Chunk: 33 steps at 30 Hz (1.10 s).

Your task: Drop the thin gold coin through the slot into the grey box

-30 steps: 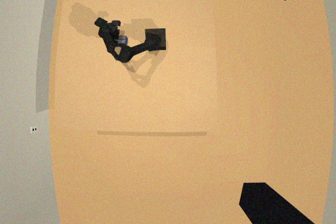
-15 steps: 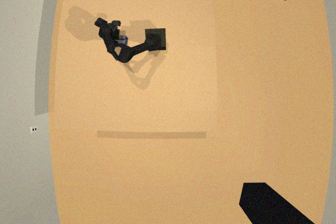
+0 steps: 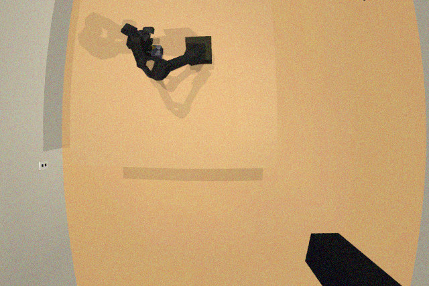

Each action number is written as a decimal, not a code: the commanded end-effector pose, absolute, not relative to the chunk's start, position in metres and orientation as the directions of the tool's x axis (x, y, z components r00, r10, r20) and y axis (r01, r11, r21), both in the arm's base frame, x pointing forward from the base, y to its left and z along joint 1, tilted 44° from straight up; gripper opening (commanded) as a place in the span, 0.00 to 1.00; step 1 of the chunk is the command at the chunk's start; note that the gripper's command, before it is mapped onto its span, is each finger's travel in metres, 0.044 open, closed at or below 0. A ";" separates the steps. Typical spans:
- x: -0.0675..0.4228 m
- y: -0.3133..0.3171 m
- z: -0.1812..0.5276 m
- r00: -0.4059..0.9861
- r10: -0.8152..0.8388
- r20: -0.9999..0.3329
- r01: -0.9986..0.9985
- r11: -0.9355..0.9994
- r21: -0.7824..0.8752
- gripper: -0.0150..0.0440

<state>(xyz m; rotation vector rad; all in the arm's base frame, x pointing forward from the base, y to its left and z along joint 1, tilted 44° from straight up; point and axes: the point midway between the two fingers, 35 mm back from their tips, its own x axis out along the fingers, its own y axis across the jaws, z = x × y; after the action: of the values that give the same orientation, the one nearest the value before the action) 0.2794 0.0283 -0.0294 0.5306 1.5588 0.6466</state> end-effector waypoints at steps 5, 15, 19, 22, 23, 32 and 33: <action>0.279 0.030 -0.032 -0.091 0.678 -0.729 -0.033 0.730 0.683 0.25; 0.278 0.032 -0.034 -0.091 0.679 -0.729 -0.034 0.729 0.683 0.25; 0.278 0.033 -0.035 -0.091 0.679 -0.729 -0.034 0.729 0.683 0.25; 0.278 0.033 -0.035 -0.091 0.679 -0.729 -0.034 0.729 0.683 0.25; 0.278 0.034 -0.035 -0.091 0.679 -0.729 -0.034 0.729 0.683 0.25; 0.278 0.035 -0.037 -0.091 0.679 -0.729 -0.034 0.729 0.683 0.25; 0.278 0.035 -0.037 -0.091 0.679 -0.729 -0.034 0.729 0.683 0.25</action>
<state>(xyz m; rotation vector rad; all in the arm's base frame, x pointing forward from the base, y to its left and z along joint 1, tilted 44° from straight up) 0.2784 0.0338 -0.0357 0.5318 1.5589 0.6456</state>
